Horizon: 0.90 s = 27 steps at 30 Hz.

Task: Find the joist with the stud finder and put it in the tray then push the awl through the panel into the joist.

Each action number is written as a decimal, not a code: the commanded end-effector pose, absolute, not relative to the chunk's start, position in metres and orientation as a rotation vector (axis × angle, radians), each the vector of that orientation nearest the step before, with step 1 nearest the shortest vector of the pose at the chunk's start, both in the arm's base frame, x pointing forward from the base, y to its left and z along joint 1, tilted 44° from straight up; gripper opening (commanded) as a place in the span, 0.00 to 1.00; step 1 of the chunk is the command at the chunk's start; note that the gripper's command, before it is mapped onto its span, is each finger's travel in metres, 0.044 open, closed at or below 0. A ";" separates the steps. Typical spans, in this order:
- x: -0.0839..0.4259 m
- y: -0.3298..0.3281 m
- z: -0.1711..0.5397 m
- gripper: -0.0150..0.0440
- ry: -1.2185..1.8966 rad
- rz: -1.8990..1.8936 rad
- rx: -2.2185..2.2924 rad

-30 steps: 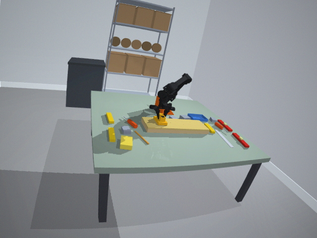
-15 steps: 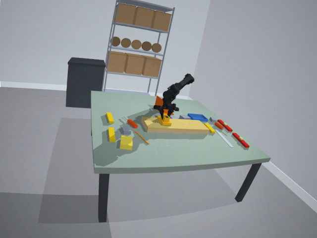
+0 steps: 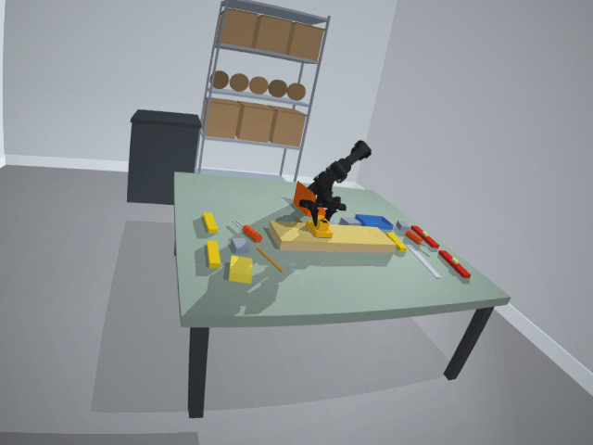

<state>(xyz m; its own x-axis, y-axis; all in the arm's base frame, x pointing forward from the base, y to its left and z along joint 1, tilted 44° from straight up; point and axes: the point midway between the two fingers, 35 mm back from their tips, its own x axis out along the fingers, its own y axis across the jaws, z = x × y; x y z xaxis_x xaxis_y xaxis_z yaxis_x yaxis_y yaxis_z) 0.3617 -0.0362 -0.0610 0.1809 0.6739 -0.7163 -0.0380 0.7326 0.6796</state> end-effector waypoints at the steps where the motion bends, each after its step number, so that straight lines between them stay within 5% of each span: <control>1: 0.360 -0.028 -0.055 0.25 1.306 0.550 0.600; 27: 0.358 0.013 -0.017 0.25 1.307 0.552 0.604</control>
<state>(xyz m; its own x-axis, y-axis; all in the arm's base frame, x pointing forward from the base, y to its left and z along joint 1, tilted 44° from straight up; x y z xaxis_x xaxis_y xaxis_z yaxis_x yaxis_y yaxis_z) 0.3599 0.0071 -0.0212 0.1799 0.6768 -0.7138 -0.0370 0.7298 0.6826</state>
